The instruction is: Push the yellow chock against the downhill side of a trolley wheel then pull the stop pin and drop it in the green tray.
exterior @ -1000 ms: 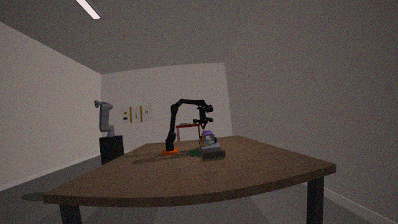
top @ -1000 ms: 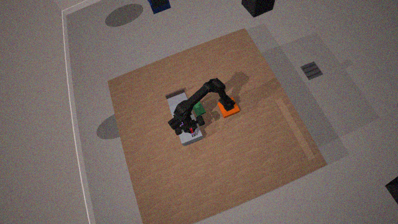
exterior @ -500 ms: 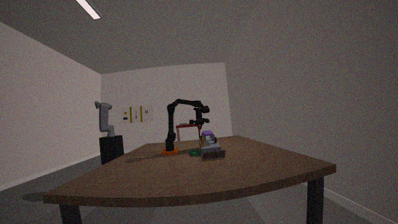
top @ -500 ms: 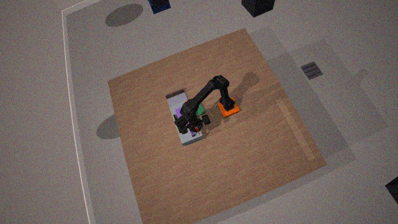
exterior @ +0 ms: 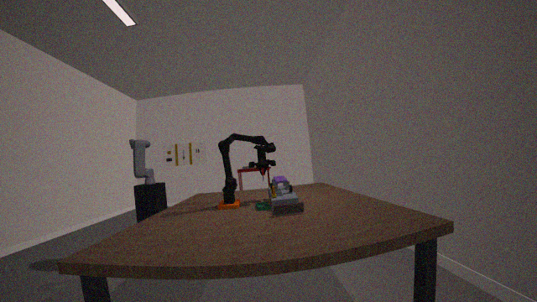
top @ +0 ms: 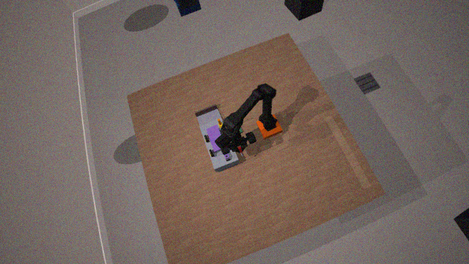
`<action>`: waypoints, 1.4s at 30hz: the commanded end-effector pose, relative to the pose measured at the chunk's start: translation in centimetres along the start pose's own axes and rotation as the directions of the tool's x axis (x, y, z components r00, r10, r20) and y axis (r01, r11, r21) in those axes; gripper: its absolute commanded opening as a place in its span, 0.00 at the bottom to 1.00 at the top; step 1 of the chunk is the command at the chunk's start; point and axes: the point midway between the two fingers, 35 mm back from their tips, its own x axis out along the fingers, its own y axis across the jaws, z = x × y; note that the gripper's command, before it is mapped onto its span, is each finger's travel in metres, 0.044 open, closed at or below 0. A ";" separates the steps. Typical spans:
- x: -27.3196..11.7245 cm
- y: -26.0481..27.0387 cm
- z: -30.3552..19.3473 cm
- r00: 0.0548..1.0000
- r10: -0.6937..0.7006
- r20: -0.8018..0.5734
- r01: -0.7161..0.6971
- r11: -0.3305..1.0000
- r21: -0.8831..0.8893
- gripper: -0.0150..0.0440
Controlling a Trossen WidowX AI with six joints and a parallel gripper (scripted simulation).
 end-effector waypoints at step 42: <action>-2.0 0.2 16.0 1.000 0.008 0.019 -0.008 1.000 0.002 0.25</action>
